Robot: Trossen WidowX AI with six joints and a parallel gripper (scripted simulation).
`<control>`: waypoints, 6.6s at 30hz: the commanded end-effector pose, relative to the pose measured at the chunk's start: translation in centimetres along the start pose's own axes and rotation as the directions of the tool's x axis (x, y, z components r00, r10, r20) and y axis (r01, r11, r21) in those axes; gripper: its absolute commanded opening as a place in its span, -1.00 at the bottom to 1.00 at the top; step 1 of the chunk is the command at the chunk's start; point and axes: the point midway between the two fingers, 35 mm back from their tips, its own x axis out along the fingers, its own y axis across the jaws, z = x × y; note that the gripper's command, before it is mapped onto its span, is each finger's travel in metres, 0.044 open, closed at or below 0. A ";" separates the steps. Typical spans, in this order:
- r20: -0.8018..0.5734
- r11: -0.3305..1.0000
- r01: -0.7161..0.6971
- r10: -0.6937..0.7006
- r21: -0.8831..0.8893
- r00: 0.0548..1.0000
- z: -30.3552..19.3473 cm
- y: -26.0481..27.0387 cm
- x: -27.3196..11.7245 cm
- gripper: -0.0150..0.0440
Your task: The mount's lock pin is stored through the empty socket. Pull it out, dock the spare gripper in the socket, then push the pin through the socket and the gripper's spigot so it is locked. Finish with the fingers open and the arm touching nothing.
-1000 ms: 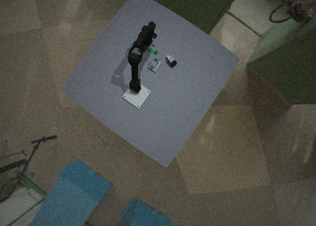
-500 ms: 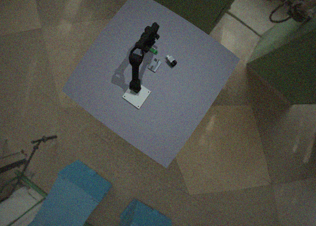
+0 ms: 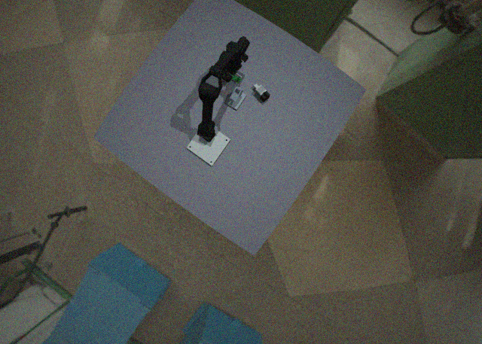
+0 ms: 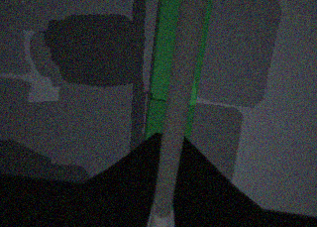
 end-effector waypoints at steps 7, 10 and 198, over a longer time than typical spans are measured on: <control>0.000 1.000 0.003 -0.003 -0.003 1.000 -0.4 0.1 1.5 -0.49; 0.001 1.000 0.005 -0.005 -0.004 1.000 -0.4 0.1 1.9 -0.49; 0.536 -0.968 -0.239 -0.239 -0.070 0.810 -20.0 0.1 -11.1 1.00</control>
